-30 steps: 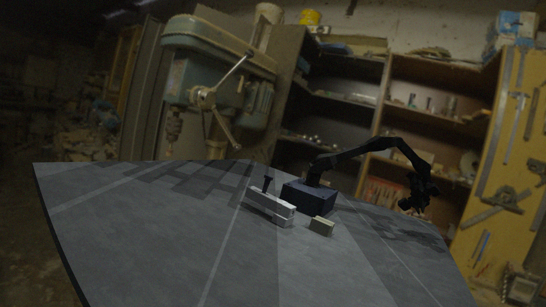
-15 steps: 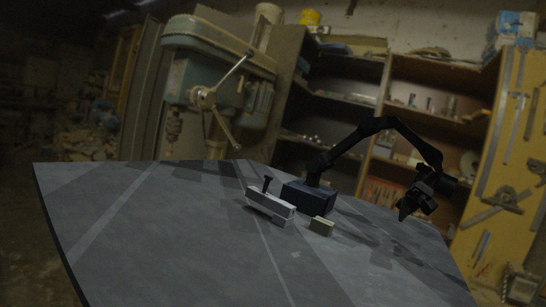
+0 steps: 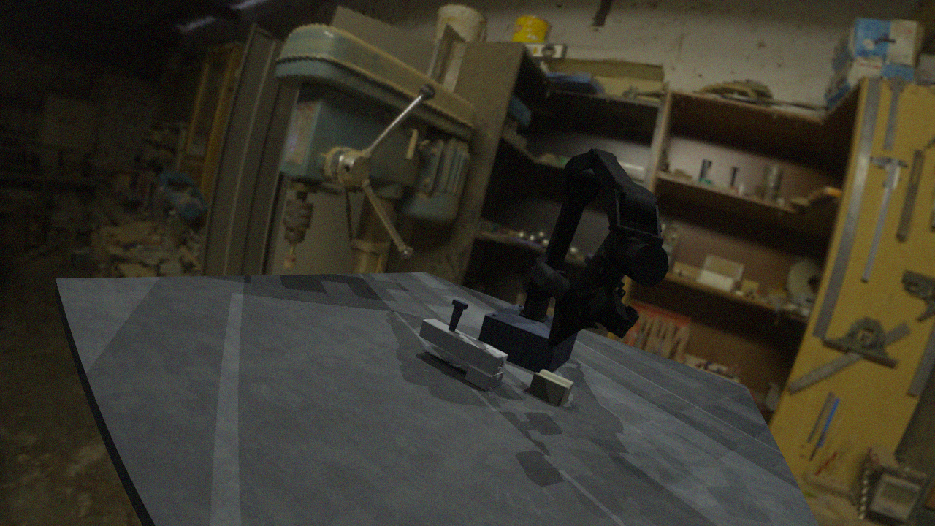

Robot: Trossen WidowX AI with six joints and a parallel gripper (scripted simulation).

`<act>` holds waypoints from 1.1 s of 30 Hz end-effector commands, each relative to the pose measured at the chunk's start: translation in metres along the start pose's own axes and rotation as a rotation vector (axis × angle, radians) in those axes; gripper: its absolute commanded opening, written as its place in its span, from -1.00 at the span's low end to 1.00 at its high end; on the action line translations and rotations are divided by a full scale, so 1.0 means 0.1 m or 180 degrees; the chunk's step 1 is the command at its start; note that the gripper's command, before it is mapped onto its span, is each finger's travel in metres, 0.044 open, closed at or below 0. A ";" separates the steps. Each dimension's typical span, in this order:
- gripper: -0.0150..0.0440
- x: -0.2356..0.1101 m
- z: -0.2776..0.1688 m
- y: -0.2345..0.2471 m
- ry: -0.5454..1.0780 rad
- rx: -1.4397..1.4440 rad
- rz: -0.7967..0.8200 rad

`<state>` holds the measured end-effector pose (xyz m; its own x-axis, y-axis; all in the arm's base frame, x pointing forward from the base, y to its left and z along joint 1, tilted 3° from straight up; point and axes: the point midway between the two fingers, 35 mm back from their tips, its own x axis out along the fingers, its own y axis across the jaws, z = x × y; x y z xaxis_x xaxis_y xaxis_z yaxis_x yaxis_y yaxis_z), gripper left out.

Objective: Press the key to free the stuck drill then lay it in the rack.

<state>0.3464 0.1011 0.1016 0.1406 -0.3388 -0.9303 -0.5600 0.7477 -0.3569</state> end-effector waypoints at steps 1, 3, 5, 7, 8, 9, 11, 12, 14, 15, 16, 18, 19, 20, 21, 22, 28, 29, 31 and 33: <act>-0.49 0.14 -0.36 -0.35 0.0069 0.0561 0.0273; -0.49 0.21 -0.58 -0.53 0.0095 0.0896 0.0420; -0.49 0.28 -0.81 -0.68 0.0111 0.1235 0.0558; -0.49 0.34 -1.04 -0.81 0.0115 0.1576 0.0688; -0.49 0.37 -1.16 -0.87 0.0113 0.1747 0.0750; -0.49 0.40 -1.28 -0.91 0.0108 0.1918 0.0810; -0.49 0.44 -1.52 -0.99 0.0090 0.2262 0.0921; -0.49 0.46 -1.63 -1.02 0.0076 0.2434 0.0973; -0.49 0.50 -1.84 -1.05 0.0045 0.2749 0.1062; -0.49 0.50 -1.90 -1.06 0.0035 0.2834 0.1084; -0.49 0.51 -1.92 -1.06 0.0032 0.2863 0.1091; -0.49 0.51 -1.92 -1.06 0.0032 0.2863 0.1091; -0.49 0.51 -1.92 -1.06 0.0032 0.2863 0.1091; -0.49 0.51 -1.91 -1.09 0.0053 0.2825 0.1052; -0.49 0.51 -1.91 -1.09 0.0050 0.2830 0.1057; -0.49 0.52 -1.91 -1.08 0.0047 0.2836 0.1063; -0.49 0.59 -1.90 -1.04 0.0033 0.2860 0.1088; -0.49 0.60 -1.90 -1.04 0.0033 0.2861 0.1089; -0.49 0.62 -1.90 -1.02 0.0032 0.2862 0.1091; -0.49 0.64 -1.90 -1.00 0.0032 0.2862 0.1092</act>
<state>0.2584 -0.1060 0.0983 0.0793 -0.0277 -0.9965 0.2614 0.9652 -0.0060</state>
